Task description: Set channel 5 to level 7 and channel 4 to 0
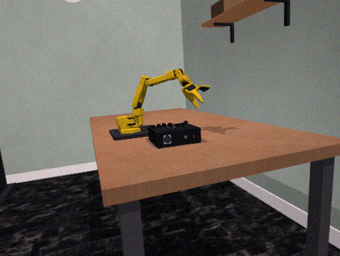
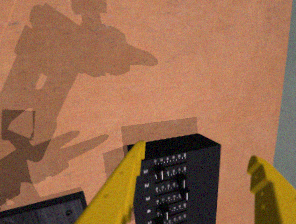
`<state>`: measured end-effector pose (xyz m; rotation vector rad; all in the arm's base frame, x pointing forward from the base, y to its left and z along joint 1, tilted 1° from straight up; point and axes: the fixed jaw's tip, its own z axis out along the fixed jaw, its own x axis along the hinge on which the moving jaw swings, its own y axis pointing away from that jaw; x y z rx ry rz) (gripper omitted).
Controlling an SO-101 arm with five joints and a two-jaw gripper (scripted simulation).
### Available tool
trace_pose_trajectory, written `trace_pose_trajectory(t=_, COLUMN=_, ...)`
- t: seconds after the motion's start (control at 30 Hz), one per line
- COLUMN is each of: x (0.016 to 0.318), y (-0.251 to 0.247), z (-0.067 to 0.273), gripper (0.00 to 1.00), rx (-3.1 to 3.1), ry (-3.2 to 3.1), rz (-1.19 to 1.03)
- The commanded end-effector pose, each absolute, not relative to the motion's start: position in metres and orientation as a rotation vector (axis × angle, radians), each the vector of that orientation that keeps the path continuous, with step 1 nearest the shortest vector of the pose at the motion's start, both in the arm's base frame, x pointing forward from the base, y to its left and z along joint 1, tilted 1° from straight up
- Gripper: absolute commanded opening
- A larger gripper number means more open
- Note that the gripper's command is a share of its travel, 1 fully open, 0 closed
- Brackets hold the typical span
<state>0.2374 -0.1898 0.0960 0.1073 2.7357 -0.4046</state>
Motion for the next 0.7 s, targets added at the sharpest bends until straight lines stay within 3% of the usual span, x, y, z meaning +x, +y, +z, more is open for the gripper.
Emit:
trace_pose_trajectory(t=0.0, x=0.222, y=-0.197, z=0.109, gripper=0.0, rx=0.276, ry=2.708, rz=-0.408)
trace_pose_trajectory(t=0.17, x=0.207, y=-0.202, z=0.12, gripper=0.0, rx=0.455, ry=2.673, rz=-0.405)
trace_pose_trajectory(t=0.67, x=0.104, y=-0.206, z=0.172, gripper=0.0, rx=1.52, ry=2.162, rz=-0.372)
